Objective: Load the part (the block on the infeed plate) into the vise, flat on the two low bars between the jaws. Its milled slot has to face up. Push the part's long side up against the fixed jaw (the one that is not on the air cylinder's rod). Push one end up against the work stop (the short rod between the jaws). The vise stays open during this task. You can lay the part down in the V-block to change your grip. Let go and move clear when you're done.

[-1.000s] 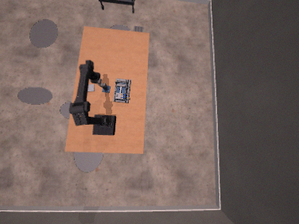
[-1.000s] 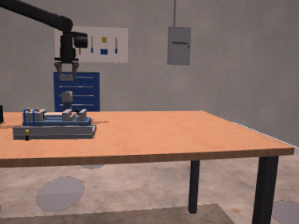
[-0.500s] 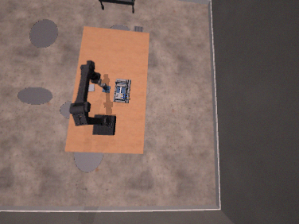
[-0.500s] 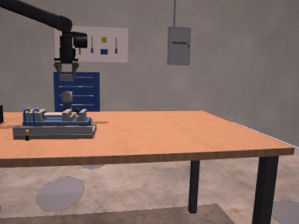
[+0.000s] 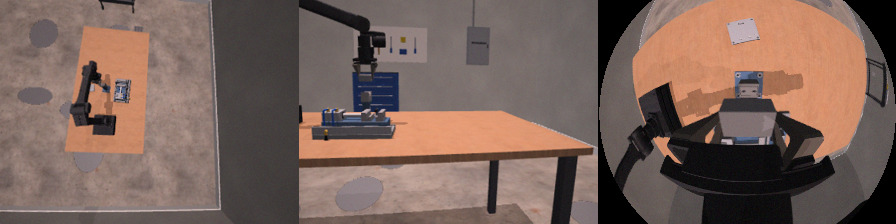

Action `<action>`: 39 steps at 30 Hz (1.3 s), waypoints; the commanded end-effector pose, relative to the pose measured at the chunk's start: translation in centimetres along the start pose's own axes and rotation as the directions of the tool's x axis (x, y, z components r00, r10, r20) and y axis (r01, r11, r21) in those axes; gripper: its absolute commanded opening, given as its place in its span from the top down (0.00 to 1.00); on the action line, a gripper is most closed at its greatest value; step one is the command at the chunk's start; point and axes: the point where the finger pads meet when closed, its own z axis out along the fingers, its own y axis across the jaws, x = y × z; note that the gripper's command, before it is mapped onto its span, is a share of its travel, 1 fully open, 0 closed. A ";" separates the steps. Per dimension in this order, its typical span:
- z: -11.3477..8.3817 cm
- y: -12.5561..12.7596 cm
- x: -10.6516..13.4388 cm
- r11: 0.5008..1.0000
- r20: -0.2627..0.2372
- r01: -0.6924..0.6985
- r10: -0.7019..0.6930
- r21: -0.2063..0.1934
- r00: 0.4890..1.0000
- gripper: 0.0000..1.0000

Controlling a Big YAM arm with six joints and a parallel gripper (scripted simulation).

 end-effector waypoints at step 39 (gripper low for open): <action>-1.2 -1.2 0.6 0.999 0.407 0.005 -0.023 0.047 0.913 1.00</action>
